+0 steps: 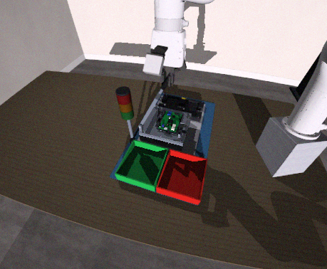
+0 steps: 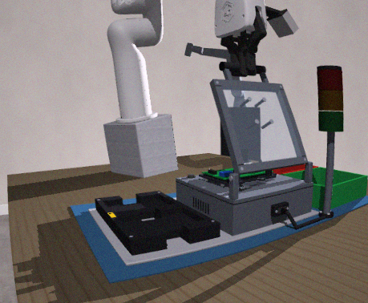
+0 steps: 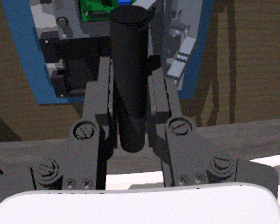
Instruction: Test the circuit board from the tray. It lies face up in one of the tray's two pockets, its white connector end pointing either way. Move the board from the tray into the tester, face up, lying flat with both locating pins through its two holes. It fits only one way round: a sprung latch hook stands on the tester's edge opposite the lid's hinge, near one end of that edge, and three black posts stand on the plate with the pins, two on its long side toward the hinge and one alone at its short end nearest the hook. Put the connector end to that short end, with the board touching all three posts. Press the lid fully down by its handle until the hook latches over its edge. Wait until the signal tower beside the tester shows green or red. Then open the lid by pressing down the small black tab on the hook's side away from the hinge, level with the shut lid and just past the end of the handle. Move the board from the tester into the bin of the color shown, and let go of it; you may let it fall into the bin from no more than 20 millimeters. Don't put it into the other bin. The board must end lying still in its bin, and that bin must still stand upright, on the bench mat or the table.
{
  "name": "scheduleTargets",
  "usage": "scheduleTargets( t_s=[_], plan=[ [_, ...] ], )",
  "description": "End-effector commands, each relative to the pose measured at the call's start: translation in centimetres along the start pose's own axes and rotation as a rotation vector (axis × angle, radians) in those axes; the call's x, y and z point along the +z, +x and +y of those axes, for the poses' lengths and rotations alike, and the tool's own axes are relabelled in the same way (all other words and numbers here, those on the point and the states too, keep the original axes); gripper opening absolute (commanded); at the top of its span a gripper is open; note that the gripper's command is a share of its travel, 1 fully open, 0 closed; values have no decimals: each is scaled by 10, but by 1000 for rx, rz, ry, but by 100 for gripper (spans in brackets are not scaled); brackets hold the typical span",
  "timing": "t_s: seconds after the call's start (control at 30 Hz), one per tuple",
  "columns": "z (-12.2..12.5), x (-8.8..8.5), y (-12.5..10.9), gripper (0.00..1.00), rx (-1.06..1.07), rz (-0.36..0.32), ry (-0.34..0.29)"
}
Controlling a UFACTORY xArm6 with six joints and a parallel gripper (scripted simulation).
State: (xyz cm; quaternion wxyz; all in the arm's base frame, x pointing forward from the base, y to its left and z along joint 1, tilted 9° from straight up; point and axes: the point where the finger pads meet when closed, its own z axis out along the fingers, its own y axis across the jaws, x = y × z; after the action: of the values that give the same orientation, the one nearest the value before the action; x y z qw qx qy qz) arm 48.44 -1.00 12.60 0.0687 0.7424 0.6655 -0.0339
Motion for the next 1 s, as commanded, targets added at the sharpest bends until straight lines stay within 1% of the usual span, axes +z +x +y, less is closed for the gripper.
scheduleTargets(
  t_s=[0.0, 0.3, 0.37, 0.6, 0.87, 0.93, 0.97],
  plan=[
    [-14, 6, 0, 0, 0, 1, -6],
    [-42, 27, 0, 0, 0, 1, -6],
    [-42, 27, 0, 0, 0, 1, -6],
    [-64, 50, 0, 0, 0, 1, -6],
    [-82, 78, 0, 0, 0, 1, -6],
    [-82, 78, 0, 0, 0, 1, -6],
    [-83, 81, 0, 0, 0, 0, -6]
  ],
)
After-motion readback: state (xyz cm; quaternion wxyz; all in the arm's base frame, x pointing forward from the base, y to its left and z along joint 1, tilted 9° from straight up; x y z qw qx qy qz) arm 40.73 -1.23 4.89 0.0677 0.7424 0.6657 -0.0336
